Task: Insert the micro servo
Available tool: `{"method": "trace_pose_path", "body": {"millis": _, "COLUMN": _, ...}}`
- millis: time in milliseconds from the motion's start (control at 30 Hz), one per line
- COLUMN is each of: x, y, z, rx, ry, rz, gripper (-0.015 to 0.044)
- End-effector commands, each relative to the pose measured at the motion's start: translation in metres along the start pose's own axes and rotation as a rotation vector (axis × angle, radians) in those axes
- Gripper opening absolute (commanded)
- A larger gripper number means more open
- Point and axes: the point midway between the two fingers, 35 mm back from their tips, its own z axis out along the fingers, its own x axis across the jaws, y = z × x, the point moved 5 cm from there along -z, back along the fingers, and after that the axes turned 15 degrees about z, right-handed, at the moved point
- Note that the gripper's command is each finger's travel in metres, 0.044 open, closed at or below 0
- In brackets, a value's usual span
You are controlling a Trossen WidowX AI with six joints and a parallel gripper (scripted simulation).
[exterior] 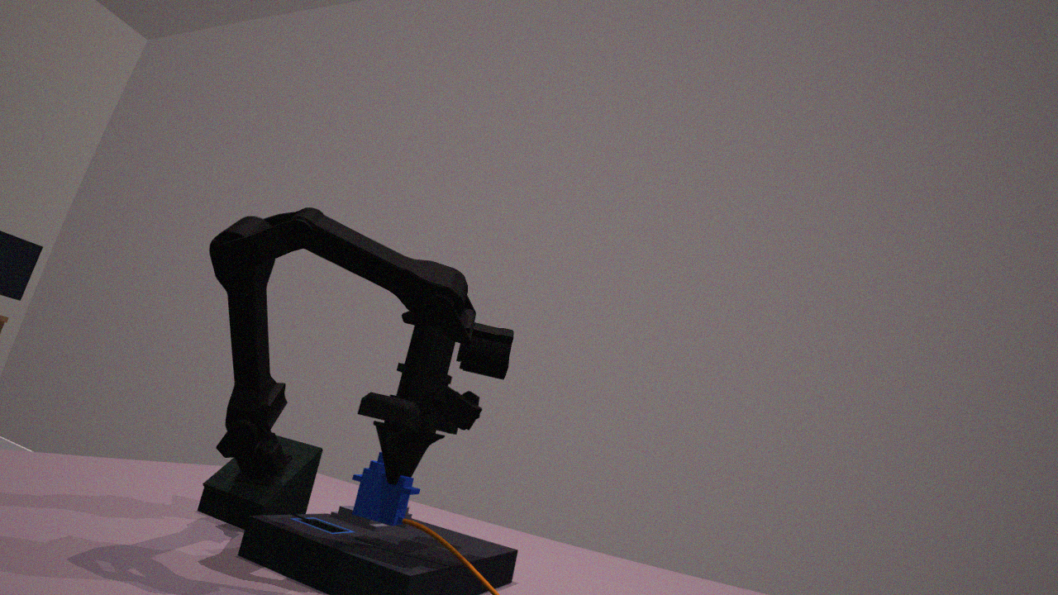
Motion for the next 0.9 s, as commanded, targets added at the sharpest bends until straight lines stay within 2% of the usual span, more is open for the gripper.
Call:
{"method": "trace_pose_path", "body": {"millis": 0, "x": -0.0025, "y": -0.0002, "z": -0.001, "rx": -0.004, "ry": -0.002, "rz": -0.114, "gripper": 0.0}}
{"method": "trace_pose_path", "body": {"millis": 867, "x": -0.0026, "y": -0.0002, "z": -0.0009, "rx": -0.003, "ry": -0.004, "rz": -1.016, "gripper": 0.0}}
